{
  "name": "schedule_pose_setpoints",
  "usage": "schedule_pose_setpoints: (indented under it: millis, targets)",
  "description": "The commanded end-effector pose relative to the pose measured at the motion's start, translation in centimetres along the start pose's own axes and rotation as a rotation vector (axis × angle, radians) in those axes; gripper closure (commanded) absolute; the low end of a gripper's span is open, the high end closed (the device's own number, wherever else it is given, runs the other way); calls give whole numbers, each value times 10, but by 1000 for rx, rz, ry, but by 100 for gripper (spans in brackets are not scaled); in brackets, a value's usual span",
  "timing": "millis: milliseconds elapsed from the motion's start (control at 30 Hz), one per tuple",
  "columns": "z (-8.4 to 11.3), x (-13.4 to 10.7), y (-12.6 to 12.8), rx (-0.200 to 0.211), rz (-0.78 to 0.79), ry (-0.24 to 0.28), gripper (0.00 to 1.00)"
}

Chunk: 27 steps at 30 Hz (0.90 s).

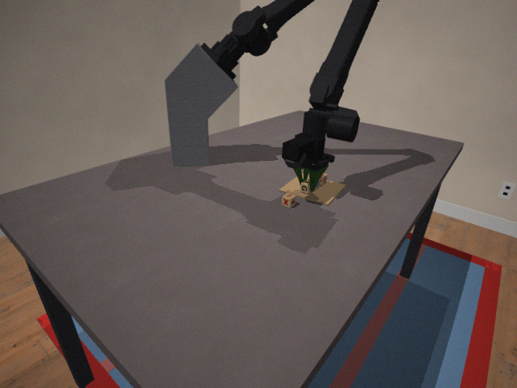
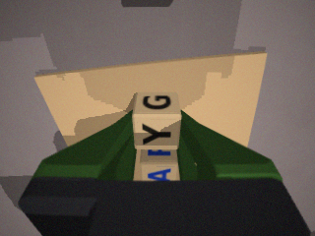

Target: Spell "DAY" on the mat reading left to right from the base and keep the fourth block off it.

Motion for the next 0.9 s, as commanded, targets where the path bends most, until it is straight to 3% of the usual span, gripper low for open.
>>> schedule_pose_setpoints:
  millis: [0,867]
  targets:
    - [4,-4,1,13,-3,-2,80]
    - [3,-7,-1,11,2,1,80]
Point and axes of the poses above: the point where the finger pads meet when closed, its own z axis back along the fingers, its own y axis across the jaws, x = y × z, the point moved 8 cm from there along z, back along the fingers, and after that the axes turned 1 degree about z, right-handed, at the moved point
